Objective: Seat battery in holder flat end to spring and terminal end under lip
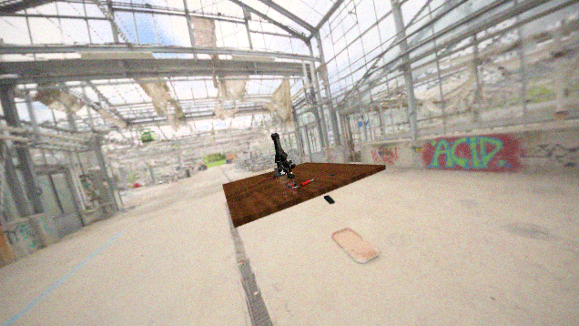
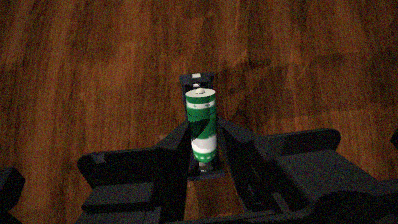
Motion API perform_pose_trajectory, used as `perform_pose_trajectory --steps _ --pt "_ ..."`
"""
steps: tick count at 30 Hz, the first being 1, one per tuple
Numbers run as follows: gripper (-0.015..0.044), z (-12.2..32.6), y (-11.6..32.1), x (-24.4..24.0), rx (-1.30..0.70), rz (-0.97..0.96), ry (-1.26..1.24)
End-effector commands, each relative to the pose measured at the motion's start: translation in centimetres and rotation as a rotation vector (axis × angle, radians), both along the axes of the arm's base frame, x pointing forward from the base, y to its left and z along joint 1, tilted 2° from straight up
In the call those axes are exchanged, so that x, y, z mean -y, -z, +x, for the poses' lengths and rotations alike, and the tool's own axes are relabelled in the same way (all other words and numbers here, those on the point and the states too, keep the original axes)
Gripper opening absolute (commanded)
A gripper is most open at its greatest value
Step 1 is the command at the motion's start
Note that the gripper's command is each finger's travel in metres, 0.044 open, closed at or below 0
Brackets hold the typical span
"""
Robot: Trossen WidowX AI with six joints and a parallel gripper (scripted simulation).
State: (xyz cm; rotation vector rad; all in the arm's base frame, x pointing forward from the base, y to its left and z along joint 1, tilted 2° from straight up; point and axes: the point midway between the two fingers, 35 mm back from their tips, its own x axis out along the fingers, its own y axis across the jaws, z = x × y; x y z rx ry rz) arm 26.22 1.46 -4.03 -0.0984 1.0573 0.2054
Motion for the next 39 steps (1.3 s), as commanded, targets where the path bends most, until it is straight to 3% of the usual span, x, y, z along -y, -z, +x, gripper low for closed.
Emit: perform_pose_trajectory --steps 1,39 --pt "0.0078 -0.75 0.35 0.05 -0.022 -0.005 -0.002" --pt "0.0078 0.00 0.85 -0.04 -0.148 -0.026 0.001"
